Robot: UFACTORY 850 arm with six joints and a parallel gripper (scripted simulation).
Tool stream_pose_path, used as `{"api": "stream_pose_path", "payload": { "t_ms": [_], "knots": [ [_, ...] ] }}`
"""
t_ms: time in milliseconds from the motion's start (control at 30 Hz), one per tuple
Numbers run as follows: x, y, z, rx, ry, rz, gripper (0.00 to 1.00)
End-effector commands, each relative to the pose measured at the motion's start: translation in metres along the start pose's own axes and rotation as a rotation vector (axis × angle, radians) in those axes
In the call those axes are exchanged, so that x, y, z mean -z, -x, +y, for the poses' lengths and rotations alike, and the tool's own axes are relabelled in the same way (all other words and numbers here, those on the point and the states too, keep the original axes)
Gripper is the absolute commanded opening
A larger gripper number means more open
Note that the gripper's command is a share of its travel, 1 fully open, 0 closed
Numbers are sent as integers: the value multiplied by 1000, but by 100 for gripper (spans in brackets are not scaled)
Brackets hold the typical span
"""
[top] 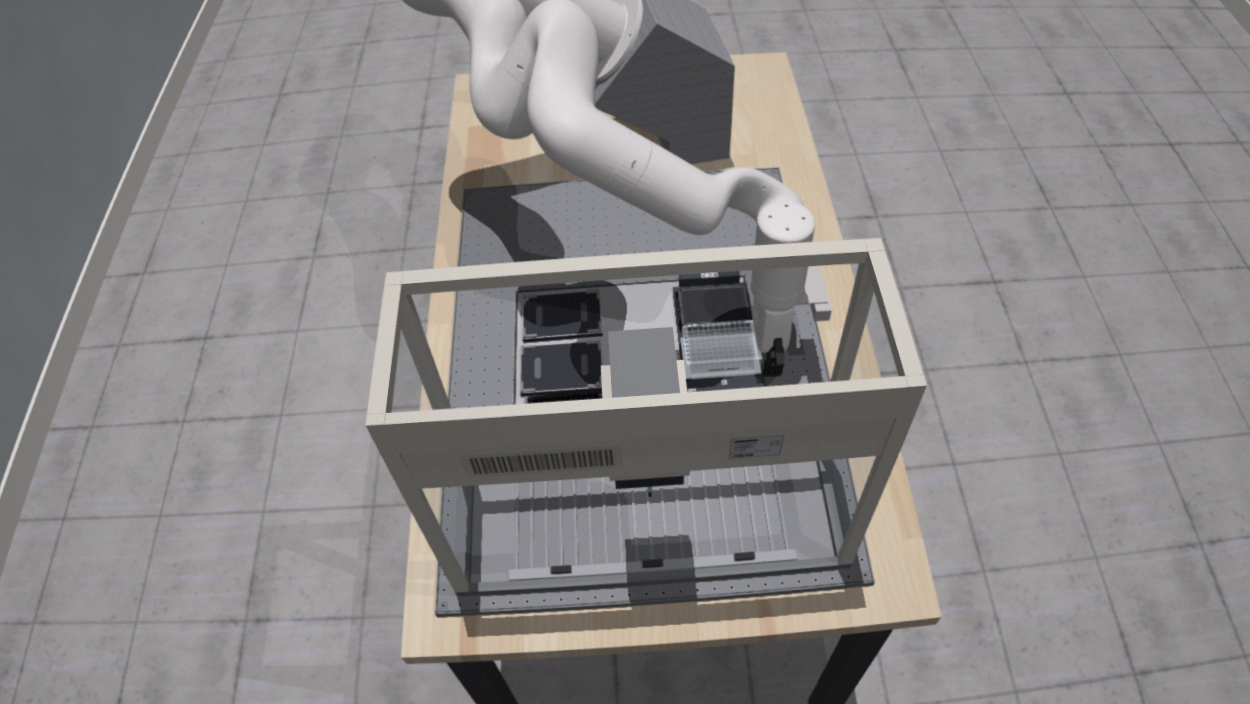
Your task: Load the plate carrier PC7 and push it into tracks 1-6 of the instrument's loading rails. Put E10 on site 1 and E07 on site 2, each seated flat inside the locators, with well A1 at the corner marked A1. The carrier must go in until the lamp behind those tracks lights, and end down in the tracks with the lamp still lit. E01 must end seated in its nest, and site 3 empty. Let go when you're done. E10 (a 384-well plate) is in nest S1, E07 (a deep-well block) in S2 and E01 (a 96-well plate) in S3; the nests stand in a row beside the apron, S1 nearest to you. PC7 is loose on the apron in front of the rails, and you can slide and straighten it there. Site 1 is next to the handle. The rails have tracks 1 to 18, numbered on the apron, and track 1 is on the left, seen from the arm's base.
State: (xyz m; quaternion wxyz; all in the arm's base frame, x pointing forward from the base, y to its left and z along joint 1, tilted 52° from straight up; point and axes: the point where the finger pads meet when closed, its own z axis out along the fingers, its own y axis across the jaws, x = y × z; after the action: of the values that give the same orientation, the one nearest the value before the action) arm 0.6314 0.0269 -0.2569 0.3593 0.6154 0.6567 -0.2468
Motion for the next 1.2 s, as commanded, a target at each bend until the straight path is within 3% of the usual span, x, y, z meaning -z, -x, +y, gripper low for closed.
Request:
{"api": "stream_pose_path", "payload": {
  "t_ms": [0,1167],
  "knots": [
    [1,2,1,-1,1,0,100],
    [1,9,1,-1,1,0,100]
  ]
}}
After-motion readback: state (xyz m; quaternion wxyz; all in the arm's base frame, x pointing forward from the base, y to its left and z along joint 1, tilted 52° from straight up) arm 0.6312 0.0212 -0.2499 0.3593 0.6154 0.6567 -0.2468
